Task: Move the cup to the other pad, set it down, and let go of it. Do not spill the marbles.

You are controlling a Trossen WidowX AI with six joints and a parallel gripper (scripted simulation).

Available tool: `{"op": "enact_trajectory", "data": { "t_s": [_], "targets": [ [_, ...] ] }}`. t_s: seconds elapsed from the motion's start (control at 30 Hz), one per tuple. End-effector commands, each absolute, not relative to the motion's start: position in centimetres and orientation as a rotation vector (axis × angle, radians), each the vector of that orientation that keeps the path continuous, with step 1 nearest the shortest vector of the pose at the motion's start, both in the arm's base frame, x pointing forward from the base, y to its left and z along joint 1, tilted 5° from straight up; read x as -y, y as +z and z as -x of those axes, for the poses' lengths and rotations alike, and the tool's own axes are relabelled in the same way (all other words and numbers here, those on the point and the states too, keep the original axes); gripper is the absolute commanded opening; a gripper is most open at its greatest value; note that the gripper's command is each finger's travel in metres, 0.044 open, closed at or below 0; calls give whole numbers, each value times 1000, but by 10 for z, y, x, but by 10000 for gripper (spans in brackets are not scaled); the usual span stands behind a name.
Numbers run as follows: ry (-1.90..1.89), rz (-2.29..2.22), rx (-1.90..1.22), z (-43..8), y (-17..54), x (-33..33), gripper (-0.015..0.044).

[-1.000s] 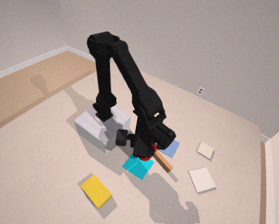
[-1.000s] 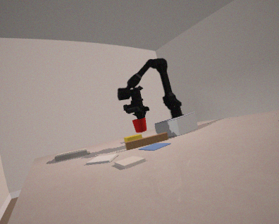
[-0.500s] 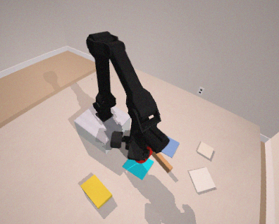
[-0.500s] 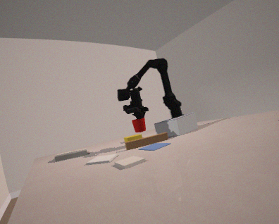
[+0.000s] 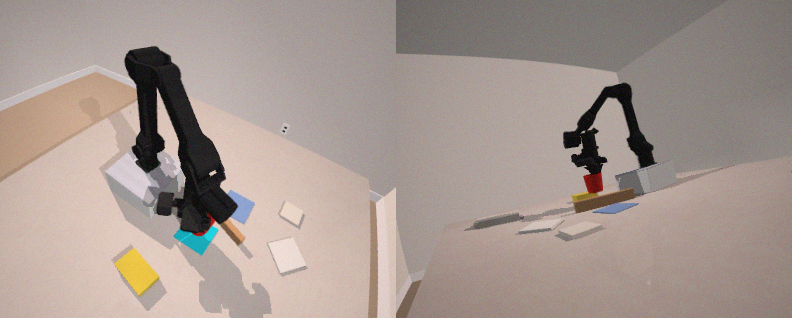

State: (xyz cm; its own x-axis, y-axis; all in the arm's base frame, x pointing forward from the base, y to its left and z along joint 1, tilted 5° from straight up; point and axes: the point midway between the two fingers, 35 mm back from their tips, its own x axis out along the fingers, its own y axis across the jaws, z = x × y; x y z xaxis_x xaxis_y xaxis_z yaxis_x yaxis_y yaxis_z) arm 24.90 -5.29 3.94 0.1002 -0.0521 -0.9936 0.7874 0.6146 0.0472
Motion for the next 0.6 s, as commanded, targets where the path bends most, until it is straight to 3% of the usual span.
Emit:
{"op": "enact_trajectory", "data": {
  "t_s": [0.0,0.57],
  "targets": [
    [-700,-696,-1350,-247,30,53,0],
    [-700,-696,-1350,-248,4,56,0]
  ]
}}
